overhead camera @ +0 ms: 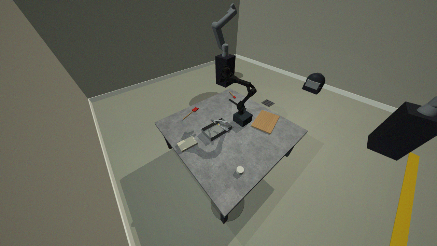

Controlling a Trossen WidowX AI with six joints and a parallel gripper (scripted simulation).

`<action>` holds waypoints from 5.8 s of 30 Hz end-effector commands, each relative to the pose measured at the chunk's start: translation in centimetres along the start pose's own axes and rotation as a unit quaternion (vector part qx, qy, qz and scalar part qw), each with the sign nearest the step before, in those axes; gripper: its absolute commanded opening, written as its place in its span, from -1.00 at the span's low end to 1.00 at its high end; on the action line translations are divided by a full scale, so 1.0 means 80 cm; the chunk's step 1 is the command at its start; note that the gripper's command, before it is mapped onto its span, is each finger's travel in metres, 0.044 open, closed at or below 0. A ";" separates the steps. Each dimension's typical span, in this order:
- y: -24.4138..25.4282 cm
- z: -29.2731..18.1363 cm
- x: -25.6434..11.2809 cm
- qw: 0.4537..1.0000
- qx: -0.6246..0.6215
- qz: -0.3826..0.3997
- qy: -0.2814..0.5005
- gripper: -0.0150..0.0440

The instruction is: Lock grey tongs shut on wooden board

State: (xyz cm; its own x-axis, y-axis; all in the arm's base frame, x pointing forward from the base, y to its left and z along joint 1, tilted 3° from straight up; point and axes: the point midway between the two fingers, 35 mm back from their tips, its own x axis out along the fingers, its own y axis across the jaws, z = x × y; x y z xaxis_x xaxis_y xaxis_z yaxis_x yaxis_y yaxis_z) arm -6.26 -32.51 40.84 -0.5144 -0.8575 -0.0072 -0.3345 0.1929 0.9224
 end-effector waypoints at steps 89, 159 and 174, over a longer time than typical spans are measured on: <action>-0.496 0.024 -0.484 0.248 -0.656 -0.455 0.549 -1.00; -0.523 -0.060 -0.536 0.247 -0.654 -0.453 0.553 -1.00; -0.523 -0.060 -0.536 0.247 -0.654 -0.453 0.553 -1.00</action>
State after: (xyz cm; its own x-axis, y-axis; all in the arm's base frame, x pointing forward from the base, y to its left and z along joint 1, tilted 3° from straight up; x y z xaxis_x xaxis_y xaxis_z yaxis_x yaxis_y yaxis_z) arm 33.61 -6.14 4.39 0.0748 -0.0110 -0.9971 0.9971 -0.0162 0.0749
